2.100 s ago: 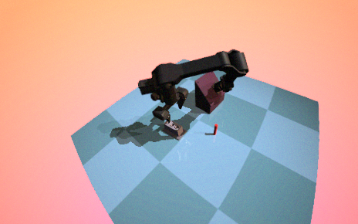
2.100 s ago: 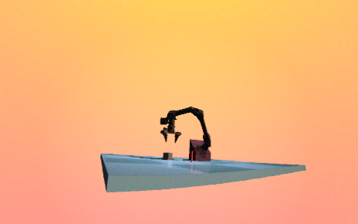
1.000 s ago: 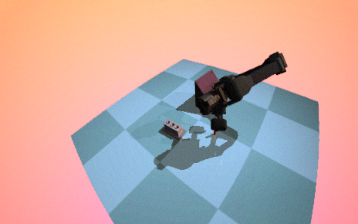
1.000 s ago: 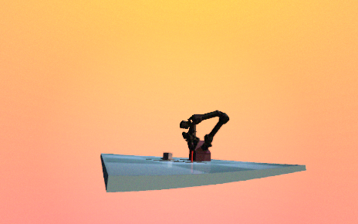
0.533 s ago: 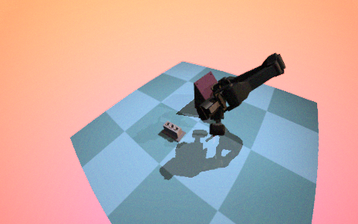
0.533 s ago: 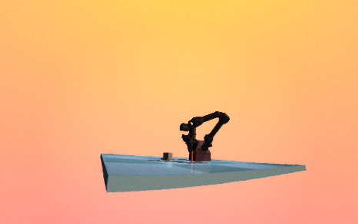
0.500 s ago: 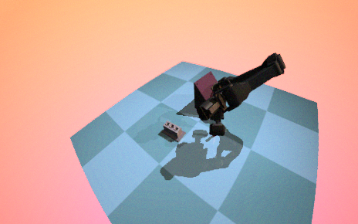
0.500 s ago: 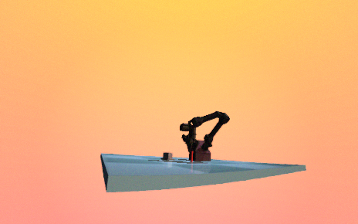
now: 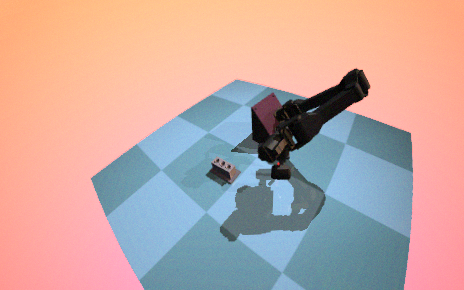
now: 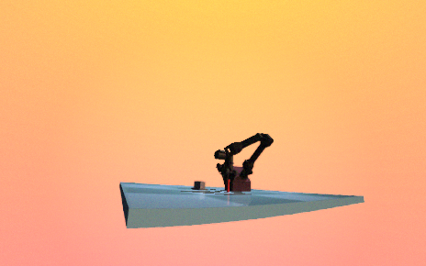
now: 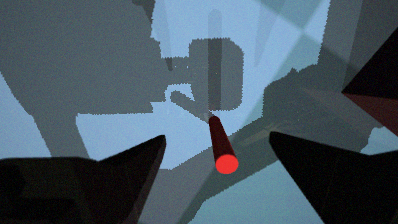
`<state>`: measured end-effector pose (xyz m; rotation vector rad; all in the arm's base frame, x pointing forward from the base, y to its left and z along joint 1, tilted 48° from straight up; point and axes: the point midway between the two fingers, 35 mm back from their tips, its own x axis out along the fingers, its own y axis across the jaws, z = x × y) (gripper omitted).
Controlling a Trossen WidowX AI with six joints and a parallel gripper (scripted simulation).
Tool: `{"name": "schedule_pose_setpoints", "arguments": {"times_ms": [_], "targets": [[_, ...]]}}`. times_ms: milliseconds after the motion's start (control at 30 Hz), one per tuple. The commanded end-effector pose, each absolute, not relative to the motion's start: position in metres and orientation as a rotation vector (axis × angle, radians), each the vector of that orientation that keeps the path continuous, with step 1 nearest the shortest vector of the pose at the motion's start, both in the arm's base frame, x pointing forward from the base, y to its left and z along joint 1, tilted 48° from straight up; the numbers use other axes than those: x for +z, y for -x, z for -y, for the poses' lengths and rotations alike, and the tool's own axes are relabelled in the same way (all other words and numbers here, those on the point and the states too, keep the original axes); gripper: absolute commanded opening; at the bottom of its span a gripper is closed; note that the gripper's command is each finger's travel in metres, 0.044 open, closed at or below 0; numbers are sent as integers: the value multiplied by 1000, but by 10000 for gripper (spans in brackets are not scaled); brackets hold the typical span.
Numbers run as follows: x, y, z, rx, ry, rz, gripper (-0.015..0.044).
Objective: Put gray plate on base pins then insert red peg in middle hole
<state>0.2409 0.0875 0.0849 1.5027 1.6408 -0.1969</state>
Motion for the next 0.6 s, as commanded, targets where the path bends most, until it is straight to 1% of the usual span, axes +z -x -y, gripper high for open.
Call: {"name": "schedule_pose_setpoints", "arguments": {"times_ms": [0, 33, 533, 567], "targets": [[81, -239, -91, -199, -1512, -1647, 440], [81, -239, -92, -199, -1512, -1647, 440], [81, -239, -92, -199, -1512, -1647, 46], [81, -239, -92, -199, -1512, -1647, 40]]}}
